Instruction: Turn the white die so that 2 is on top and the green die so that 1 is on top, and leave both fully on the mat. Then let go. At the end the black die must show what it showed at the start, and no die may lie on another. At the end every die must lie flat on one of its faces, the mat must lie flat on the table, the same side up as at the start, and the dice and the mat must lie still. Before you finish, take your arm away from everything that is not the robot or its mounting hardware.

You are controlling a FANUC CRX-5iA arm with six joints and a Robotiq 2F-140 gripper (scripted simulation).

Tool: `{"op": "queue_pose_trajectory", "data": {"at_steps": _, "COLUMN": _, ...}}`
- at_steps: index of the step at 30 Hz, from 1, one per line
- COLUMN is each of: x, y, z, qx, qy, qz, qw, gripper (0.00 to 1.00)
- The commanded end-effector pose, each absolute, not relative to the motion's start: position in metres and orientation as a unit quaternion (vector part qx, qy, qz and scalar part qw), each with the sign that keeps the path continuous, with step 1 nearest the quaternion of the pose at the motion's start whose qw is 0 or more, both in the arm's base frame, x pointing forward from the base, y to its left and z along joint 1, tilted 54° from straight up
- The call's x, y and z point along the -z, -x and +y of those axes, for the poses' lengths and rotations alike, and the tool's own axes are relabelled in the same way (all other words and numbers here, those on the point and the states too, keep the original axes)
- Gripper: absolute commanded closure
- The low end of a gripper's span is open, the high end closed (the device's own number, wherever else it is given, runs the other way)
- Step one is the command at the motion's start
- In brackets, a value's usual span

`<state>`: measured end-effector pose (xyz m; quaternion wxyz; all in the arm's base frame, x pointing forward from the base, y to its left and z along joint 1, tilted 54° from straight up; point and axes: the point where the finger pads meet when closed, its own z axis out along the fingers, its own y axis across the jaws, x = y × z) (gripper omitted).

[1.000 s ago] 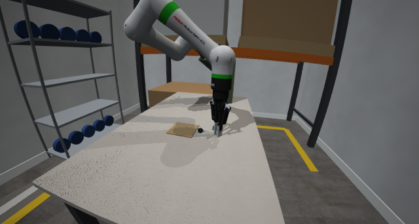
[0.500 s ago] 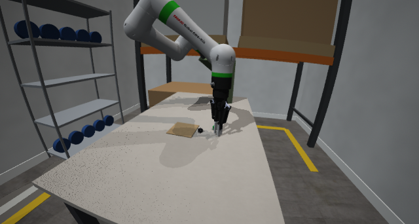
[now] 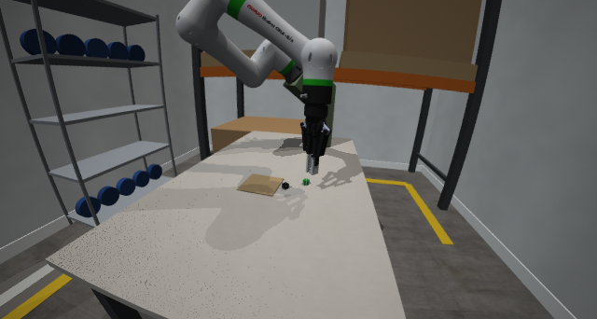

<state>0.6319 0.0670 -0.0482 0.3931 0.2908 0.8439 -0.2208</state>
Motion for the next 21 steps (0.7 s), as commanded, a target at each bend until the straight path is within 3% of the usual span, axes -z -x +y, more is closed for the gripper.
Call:
{"op": "queue_pose_trajectory", "data": {"at_steps": 1, "x": 0.0350, "y": -0.6205, "z": 0.0797, "qx": 0.222, "qy": -0.291, "qz": 0.844, "qw": 0.392, "gripper": 0.91}}
{"op": "queue_pose_trajectory", "data": {"at_steps": 13, "x": 0.0341, "y": -0.6197, "z": 0.0806, "qx": 0.223, "qy": -0.290, "qz": 0.844, "qw": 0.392, "gripper": 0.91}}
{"op": "queue_pose_trajectory", "data": {"at_steps": 21, "x": 0.0364, "y": -0.6258, "z": 0.0784, "qx": 0.280, "qy": -0.156, "qz": 0.879, "qw": 0.353, "gripper": 0.91}}
